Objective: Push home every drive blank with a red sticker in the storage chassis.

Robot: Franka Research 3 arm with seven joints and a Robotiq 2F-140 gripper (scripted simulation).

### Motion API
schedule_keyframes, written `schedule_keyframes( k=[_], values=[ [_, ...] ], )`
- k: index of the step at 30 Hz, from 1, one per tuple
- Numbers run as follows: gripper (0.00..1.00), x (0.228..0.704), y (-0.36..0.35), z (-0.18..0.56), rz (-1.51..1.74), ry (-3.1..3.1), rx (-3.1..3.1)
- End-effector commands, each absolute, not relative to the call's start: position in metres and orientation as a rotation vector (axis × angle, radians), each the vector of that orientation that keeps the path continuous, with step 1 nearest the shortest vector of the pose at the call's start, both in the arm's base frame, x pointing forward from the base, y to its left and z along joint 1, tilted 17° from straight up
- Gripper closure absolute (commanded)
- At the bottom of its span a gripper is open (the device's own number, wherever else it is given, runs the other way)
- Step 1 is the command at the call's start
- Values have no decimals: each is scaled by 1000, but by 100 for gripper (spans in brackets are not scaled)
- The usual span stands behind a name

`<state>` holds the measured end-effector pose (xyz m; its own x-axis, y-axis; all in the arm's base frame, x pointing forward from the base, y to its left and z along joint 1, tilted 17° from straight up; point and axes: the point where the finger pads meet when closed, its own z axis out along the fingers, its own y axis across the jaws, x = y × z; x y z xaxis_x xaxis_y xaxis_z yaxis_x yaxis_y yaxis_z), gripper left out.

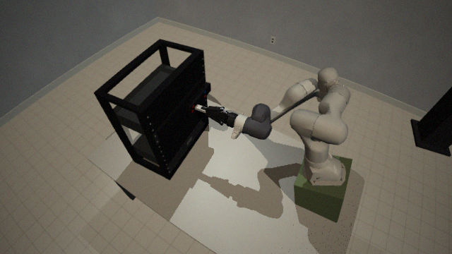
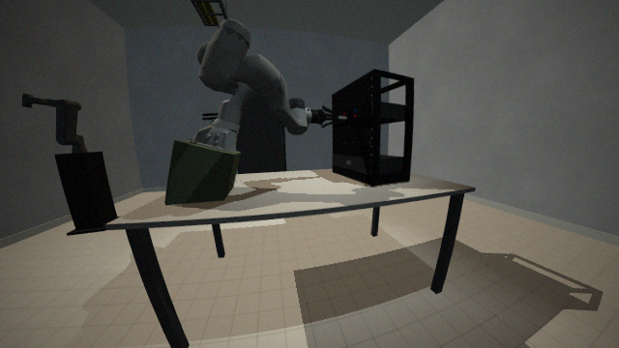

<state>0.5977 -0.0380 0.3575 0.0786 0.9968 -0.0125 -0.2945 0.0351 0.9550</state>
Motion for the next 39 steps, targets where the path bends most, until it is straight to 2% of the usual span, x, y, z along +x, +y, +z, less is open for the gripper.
schedule_keyframes(
  k=[1,39],
  values=[
    [100,600,-39,358,1259,944,1004],
    [100,618,-42,364,1259,944,1004]
  ],
)
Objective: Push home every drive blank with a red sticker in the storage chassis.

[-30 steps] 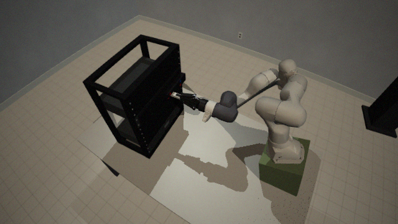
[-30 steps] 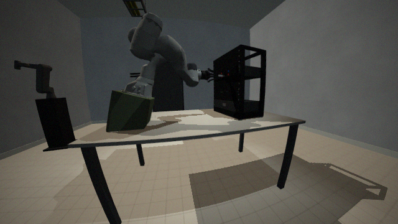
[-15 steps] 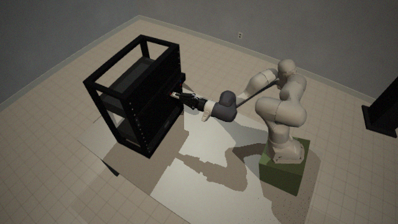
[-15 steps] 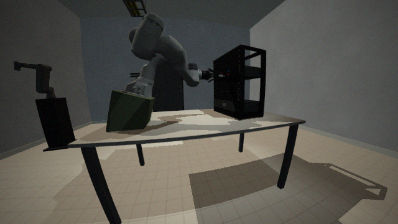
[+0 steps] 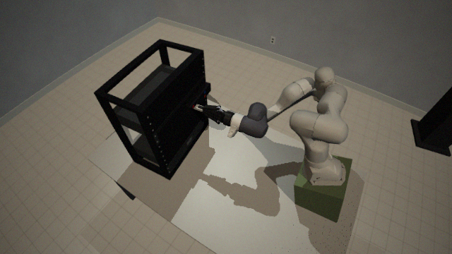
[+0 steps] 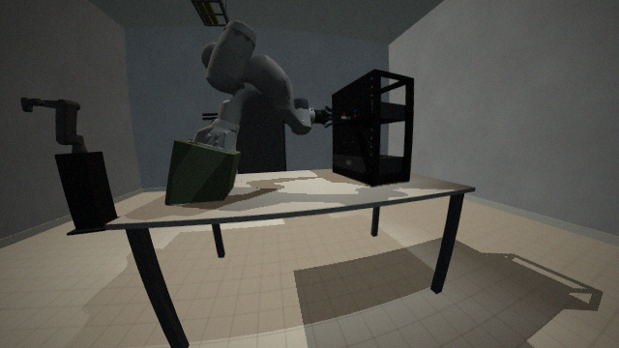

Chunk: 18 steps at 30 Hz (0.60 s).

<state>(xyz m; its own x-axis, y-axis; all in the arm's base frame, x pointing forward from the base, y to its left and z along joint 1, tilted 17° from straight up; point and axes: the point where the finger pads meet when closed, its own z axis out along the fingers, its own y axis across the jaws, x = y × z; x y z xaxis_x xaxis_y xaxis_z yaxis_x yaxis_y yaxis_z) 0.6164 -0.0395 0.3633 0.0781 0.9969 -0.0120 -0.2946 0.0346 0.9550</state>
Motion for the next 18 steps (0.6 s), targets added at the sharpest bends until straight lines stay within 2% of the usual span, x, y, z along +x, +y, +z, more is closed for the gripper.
schedule_keyframes(
  k=[1,18],
  values=[
    [100,619,-42,364,1259,944,1004],
    [100,621,-43,365,1259,944,1004]
  ],
)
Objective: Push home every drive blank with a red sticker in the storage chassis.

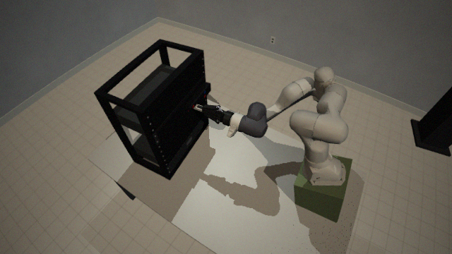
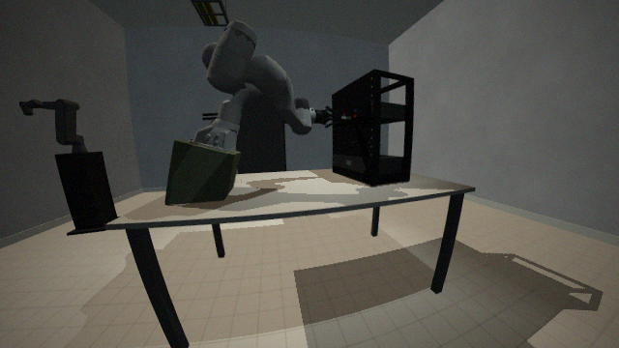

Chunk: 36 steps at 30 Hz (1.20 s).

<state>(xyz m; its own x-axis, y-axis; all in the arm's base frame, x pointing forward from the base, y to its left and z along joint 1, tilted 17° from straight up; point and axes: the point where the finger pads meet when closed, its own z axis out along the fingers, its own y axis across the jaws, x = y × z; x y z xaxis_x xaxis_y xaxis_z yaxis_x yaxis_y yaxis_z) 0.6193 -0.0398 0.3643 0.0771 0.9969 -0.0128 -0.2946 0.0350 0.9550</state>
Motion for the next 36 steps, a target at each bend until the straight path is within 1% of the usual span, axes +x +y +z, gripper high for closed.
schedule_keyframes(
  k=[1,36],
  values=[
    [100,622,-43,365,1259,944,1004],
    [100,628,-45,367,1259,944,1004]
  ],
)
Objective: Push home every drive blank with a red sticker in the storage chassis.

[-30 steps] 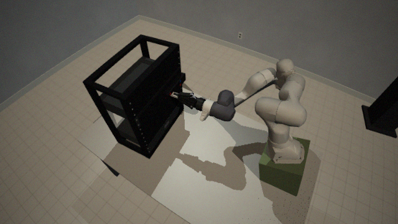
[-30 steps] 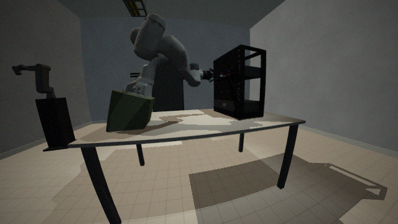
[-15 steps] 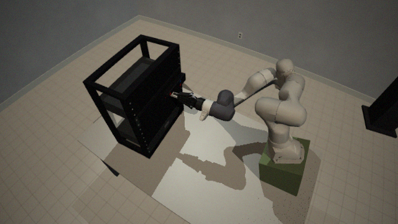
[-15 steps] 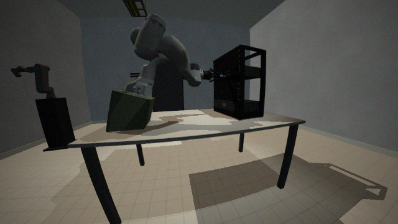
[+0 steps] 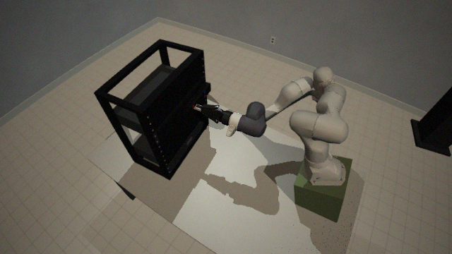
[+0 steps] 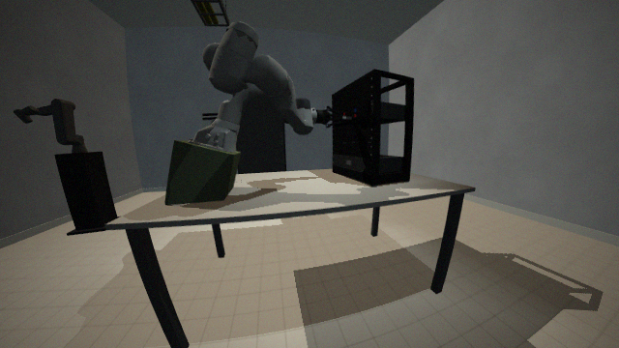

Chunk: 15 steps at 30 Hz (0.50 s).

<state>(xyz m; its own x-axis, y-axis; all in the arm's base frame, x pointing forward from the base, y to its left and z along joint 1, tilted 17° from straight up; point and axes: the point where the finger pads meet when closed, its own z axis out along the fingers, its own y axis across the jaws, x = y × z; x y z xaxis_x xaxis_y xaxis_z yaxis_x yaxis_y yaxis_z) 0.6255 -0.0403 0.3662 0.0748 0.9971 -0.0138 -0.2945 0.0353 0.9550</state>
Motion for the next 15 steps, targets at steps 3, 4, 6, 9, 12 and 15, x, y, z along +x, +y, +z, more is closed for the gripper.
schedule_keyframes(
  k=[3,4,6,9,12,15],
  values=[
    [100,629,-45,368,1259,944,1004],
    [100,629,-45,368,1259,944,1004],
    [100,629,-45,368,1259,944,1004],
    [100,629,-45,368,1259,944,1004],
    [100,629,-45,368,1259,944,1004],
    [100,630,-45,368,1259,944,1004]
  ],
)
